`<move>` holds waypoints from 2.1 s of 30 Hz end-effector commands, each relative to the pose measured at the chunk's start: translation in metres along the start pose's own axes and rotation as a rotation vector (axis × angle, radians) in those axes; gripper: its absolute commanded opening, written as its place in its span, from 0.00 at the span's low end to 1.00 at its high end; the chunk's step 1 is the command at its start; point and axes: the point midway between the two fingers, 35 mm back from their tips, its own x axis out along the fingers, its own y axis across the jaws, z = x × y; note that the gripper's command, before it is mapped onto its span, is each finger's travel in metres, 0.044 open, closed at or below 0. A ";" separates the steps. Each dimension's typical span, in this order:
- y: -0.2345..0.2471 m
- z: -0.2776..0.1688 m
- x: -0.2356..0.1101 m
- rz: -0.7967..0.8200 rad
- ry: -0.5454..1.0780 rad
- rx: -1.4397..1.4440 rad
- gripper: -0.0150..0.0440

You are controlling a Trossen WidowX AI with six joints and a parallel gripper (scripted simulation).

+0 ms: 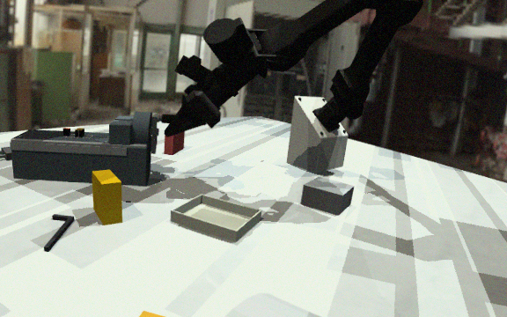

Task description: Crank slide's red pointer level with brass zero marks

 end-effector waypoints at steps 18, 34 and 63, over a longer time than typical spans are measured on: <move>-0.015 0.002 -0.003 -0.012 -0.010 0.009 0.25; -0.017 0.001 -0.002 -0.012 -0.010 0.009 0.25; -0.021 0.001 -0.001 -0.012 -0.010 0.009 0.25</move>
